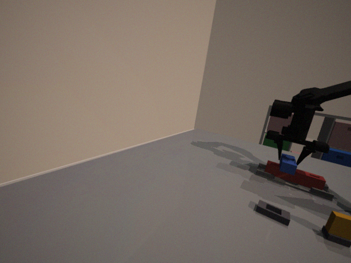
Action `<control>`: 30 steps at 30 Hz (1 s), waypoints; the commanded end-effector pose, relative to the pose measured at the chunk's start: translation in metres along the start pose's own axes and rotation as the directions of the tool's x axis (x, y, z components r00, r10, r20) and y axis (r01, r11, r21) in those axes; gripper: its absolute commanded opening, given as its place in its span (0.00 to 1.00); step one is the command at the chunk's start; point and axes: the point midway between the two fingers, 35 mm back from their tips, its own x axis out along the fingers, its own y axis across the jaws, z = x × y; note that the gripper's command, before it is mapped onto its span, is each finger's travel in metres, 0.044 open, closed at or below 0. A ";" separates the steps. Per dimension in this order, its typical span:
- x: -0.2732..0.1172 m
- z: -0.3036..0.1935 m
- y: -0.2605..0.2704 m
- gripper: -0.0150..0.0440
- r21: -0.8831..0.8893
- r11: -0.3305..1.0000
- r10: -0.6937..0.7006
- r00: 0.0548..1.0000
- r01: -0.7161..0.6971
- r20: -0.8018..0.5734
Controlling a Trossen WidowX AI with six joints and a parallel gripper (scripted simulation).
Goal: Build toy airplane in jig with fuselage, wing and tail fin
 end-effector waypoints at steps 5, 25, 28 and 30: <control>0.000 0.000 0.000 1.00 -0.001 1.000 -0.001 1.000 0.001 0.000; -0.085 -0.002 0.002 1.00 -0.009 1.000 -0.004 1.000 0.004 0.001; -0.084 -0.002 0.002 1.00 -0.150 0.989 -0.004 1.000 0.005 0.001; -0.084 -0.002 0.002 1.00 -0.338 0.941 -0.004 1.000 0.005 0.001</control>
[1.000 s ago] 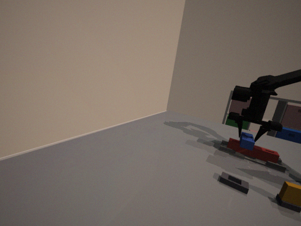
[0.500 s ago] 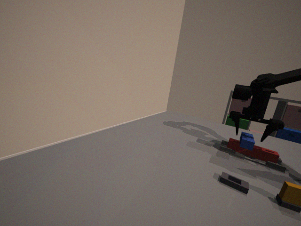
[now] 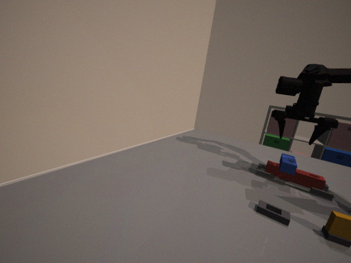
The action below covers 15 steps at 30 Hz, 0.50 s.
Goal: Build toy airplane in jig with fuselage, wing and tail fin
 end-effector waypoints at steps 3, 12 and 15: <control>-0.001 0.000 0.002 1.00 -0.466 0.885 0.000 1.000 -0.002 -0.004; 0.001 0.000 0.002 1.00 -0.977 0.213 0.000 1.000 -0.004 -0.004; 0.002 0.000 0.002 1.00 -1.000 -0.007 0.000 1.000 -0.004 -0.004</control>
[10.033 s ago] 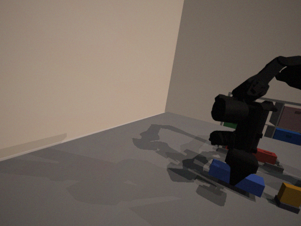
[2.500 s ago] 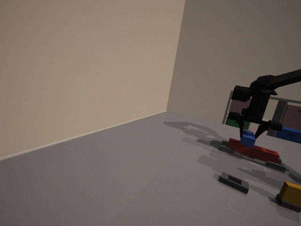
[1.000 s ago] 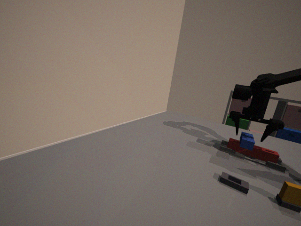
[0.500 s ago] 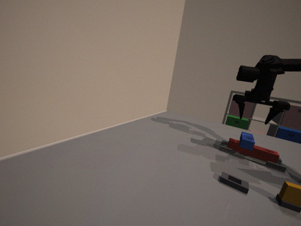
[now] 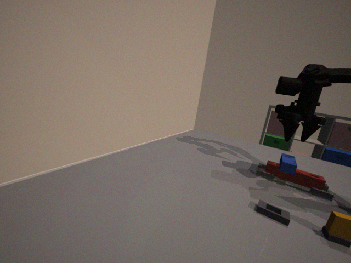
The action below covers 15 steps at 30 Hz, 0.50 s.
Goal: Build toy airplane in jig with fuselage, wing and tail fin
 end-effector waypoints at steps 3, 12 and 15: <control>0.002 0.001 0.001 1.00 -0.714 0.700 0.004 1.000 -0.004 -0.002; 0.002 0.001 0.001 1.00 -0.714 0.700 0.004 1.000 -0.004 -0.002; 0.002 0.001 0.001 1.00 -0.714 0.700 0.004 1.000 -0.004 -0.002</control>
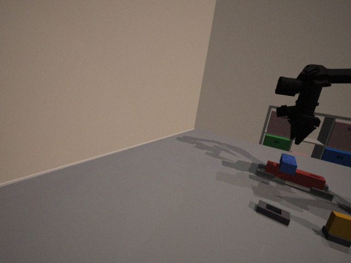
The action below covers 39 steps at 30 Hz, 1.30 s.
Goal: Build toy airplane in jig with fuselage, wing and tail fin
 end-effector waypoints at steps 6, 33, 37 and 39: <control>0.001 0.001 0.004 1.00 -0.074 0.997 0.006 1.000 -0.006 0.000; 0.020 -0.076 0.277 1.00 -0.075 0.997 0.018 1.000 -0.018 -0.003; 0.055 -0.077 0.277 1.00 -0.075 0.997 0.017 1.000 -0.017 -0.003; 0.055 -0.077 0.277 1.00 -0.075 0.997 0.017 1.000 -0.017 -0.003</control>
